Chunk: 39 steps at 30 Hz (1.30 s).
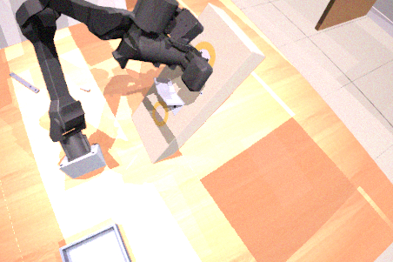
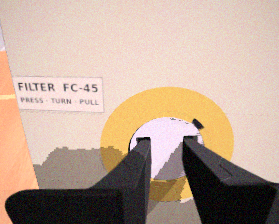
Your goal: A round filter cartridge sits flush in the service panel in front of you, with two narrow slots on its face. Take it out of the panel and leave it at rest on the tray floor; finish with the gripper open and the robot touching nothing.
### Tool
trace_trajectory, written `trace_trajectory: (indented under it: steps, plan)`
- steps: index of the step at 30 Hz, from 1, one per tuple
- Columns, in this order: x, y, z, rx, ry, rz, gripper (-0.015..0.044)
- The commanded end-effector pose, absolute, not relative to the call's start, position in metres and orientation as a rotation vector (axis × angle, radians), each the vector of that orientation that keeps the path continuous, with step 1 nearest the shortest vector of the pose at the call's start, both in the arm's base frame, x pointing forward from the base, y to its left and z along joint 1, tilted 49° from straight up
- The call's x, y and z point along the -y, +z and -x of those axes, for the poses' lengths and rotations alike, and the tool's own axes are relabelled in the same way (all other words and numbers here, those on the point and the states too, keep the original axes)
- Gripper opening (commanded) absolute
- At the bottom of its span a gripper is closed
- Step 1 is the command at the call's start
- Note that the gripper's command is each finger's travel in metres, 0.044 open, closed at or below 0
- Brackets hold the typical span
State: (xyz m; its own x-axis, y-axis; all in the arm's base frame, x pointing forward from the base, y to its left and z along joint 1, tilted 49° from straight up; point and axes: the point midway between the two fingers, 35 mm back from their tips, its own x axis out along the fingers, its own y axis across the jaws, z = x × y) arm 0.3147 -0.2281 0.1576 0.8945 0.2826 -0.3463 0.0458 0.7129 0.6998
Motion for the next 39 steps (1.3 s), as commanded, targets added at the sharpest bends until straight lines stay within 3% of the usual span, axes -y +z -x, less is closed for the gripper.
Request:
trace_trajectory:
  steps: [1, 24, 39]
  plan:
    - [0.2248, 0.1539, -0.3221, -0.451, 0.176, -0.588, 0.0]
    - [0.2241, 0.1531, -0.3242, -0.345, 0.33, 0.179, 0.0]
    - [0.2238, 0.1527, -0.3251, -0.365, 0.308, 0.055, 0.0]
